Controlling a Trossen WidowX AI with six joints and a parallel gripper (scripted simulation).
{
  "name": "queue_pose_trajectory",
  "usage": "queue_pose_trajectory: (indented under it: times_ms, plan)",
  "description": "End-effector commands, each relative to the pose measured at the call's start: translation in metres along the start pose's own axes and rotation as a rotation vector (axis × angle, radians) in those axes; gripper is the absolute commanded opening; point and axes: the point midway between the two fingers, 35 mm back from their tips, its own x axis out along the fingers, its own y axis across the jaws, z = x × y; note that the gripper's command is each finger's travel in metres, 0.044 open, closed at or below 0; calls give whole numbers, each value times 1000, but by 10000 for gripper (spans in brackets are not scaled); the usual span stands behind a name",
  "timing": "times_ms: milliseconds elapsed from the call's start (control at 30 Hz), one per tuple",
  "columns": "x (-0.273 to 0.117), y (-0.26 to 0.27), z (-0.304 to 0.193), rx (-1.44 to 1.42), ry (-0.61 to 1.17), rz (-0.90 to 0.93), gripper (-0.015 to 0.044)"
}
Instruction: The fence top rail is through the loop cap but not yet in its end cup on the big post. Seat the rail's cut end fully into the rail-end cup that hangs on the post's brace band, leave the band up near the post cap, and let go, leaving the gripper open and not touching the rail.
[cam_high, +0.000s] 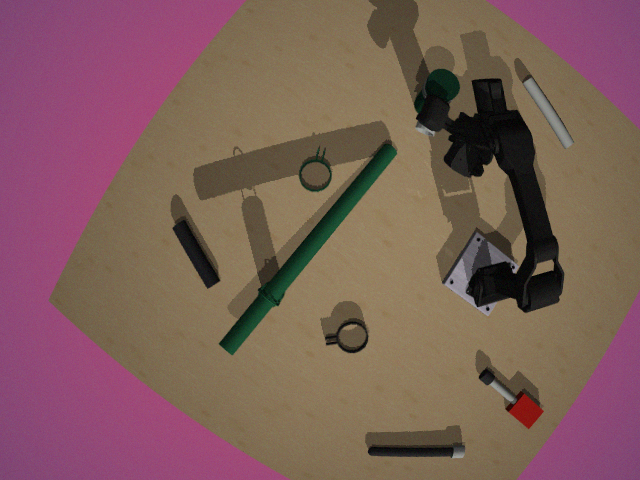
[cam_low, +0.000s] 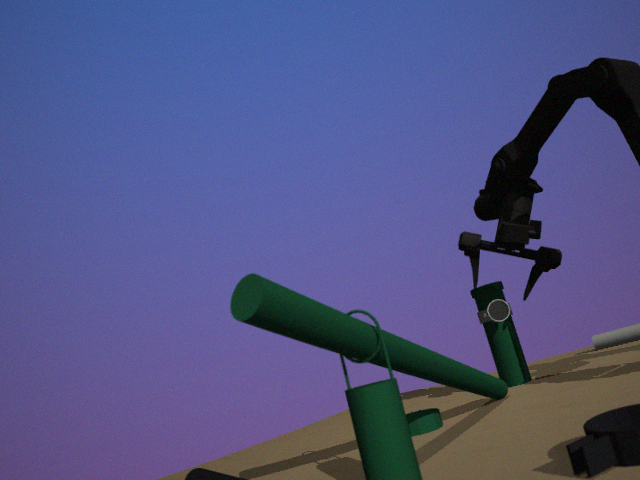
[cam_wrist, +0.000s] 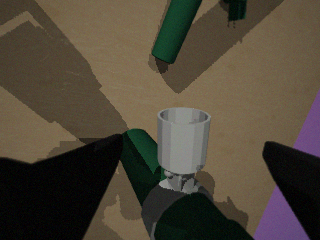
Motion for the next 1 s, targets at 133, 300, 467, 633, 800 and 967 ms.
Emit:
queue_pose_trajectory:
  times_ms: [133,300,467,633,800,967]
  plan:
    - [15,1,0,6,-6,3,440]
    - [23,1,0,6,-6,2,440]
    - [31,1,0,6,-6,2,440]
    - [39,1,0,6,-6,2,440]
    - [47,1,0,6,-6,1,440]
    - [55,1,1,6,-6,1,440]
